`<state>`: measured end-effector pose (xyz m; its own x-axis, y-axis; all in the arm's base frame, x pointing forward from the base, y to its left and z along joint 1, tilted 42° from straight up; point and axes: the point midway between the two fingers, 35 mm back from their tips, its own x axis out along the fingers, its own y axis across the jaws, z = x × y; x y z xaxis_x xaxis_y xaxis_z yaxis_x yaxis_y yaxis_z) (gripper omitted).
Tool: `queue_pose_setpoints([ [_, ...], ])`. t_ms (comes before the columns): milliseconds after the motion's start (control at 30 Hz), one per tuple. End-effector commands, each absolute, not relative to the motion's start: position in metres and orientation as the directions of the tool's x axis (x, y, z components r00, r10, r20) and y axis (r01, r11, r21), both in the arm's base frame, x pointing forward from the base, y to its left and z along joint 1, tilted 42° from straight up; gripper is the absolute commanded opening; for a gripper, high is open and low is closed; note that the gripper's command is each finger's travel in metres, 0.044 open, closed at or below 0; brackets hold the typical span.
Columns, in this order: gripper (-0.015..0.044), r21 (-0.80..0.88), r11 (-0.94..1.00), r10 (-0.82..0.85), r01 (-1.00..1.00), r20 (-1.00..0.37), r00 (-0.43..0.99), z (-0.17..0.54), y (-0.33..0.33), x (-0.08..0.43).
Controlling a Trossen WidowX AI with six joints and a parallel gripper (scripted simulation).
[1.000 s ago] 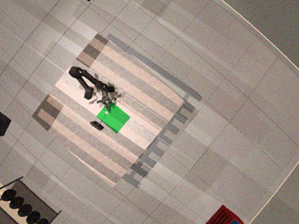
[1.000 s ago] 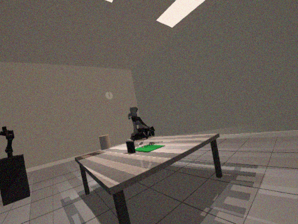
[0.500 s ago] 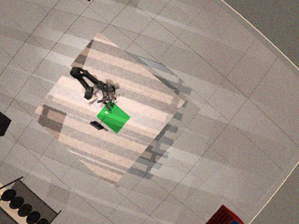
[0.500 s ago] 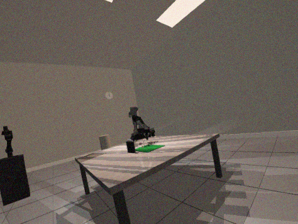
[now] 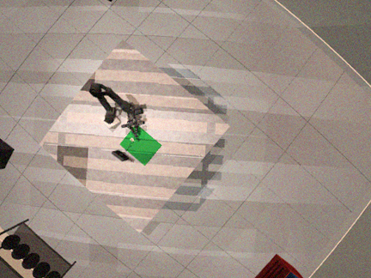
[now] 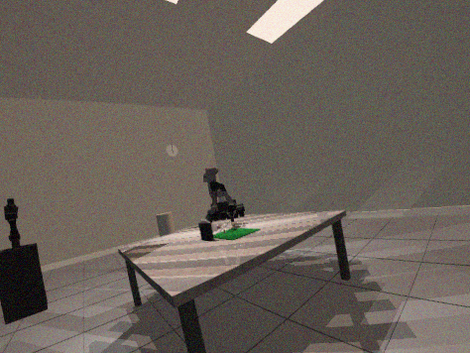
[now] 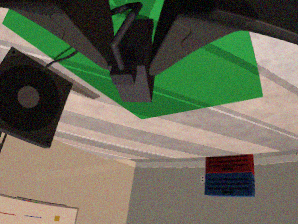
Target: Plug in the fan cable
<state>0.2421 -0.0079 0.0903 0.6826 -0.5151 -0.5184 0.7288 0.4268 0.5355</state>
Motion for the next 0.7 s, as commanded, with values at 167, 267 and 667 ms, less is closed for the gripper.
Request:
queue_pose_setpoints([
  [167,0.0,0.538,0.425,-0.516,0.728,-0.516,0.683,0.084,-0.003,0.243],
  [267,0.0,0.538,0.425,-0.516,0.728,-0.516,0.683,0.082,-0.001,0.244],
  [667,0.0,0.538,0.425,-0.516,0.728,-0.517,0.683,0.074,0.006,0.246],
])
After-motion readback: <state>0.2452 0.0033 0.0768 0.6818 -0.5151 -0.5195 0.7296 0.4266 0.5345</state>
